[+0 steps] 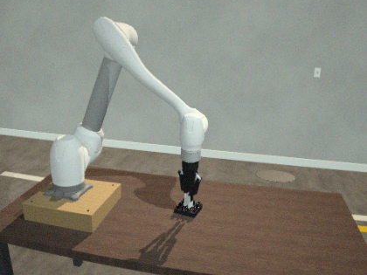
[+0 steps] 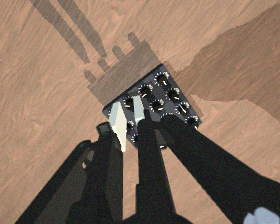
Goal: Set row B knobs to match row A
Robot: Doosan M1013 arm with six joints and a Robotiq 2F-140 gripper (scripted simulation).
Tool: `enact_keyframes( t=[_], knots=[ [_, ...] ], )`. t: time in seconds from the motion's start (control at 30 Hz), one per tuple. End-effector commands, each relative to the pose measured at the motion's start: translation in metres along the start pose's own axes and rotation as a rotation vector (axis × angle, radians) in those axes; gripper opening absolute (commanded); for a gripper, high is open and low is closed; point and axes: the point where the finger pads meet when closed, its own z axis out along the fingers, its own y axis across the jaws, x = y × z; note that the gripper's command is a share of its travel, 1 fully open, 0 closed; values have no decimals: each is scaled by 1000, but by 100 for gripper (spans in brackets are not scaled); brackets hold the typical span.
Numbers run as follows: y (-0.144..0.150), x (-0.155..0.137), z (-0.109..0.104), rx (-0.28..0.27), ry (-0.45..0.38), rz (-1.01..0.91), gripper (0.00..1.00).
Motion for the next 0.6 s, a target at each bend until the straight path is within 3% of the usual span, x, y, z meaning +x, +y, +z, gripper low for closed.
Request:
enact_keyframes(
  t=[0.0,0.57],
  knots=[
    [0,0,2,0,0,0,12],
    [0,0,5,0,0,0,12]
  ],
)
